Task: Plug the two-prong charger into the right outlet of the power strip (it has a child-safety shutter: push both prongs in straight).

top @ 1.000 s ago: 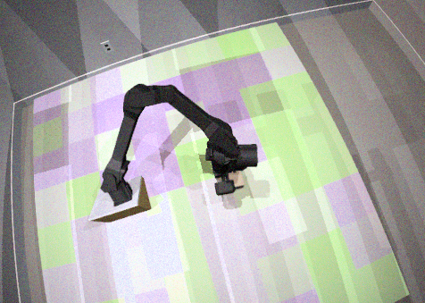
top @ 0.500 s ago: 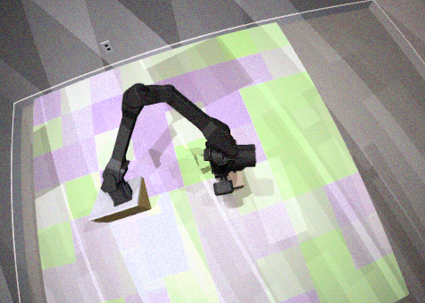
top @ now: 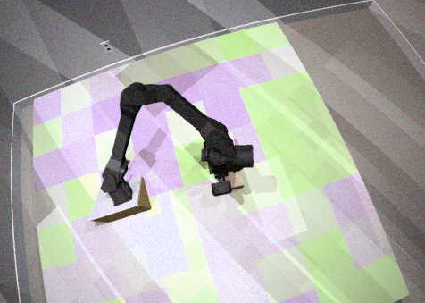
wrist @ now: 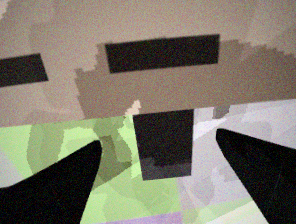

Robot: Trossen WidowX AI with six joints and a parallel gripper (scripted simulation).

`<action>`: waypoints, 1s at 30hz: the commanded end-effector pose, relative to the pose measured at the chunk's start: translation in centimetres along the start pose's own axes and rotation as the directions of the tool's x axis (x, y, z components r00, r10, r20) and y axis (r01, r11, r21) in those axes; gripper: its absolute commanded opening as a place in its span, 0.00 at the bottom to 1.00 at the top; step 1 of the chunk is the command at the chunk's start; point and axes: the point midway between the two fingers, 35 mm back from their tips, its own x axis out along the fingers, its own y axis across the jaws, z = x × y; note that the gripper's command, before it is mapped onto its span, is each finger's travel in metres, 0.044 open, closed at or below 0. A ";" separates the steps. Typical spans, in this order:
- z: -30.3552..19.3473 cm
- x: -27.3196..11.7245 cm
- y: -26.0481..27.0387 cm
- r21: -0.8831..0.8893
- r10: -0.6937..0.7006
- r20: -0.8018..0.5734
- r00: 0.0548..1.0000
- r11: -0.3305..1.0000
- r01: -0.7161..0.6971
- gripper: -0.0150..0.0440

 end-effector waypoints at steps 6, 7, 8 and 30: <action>-1.0 0.1 -0.1 -0.001 0.000 -0.003 1.000 1.000 0.000 1.00; -1.1 0.1 -0.1 -0.001 0.000 -0.003 1.000 1.000 0.000 1.00; -1.2 0.1 -0.1 -0.001 0.000 -0.003 1.000 1.000 0.000 1.00; -3.4 0.3 -0.1 0.000 0.000 -0.004 1.000 1.000 0.000 1.00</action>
